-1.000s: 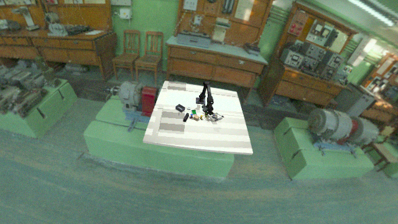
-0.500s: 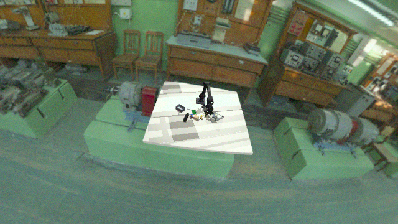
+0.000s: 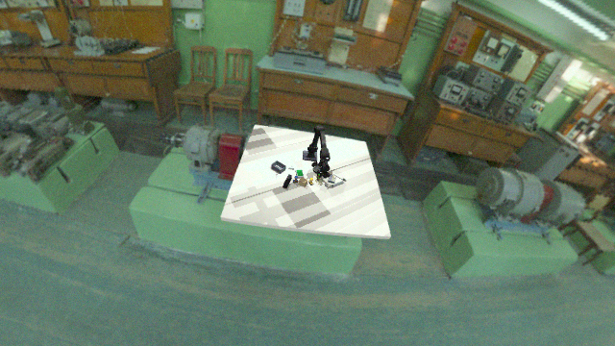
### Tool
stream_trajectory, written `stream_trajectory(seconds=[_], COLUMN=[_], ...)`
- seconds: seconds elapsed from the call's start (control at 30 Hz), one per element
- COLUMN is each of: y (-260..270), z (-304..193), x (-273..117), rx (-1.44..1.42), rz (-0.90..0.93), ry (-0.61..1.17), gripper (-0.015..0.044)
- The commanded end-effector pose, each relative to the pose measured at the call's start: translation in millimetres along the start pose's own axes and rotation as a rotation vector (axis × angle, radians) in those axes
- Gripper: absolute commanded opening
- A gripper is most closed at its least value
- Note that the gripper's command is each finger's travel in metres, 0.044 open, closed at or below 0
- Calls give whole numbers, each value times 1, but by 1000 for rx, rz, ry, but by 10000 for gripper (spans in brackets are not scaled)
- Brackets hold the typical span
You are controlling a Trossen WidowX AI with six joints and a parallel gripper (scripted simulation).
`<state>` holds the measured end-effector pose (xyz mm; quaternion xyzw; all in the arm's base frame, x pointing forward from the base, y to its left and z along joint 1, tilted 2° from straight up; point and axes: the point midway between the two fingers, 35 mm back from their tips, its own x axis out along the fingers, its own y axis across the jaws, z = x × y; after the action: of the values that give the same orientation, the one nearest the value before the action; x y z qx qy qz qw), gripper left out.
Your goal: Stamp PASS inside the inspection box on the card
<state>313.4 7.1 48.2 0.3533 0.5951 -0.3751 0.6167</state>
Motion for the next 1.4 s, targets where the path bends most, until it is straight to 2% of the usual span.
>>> stream_trajectory(seconds=[0.0,0.47,1.37], y=[0,0,1], z=[1,1,1], x=[-3,-9,-52], rx=[0,0,0], rz=[1,1,1], ry=[-3,-3,-3], gripper=[0,0,0])
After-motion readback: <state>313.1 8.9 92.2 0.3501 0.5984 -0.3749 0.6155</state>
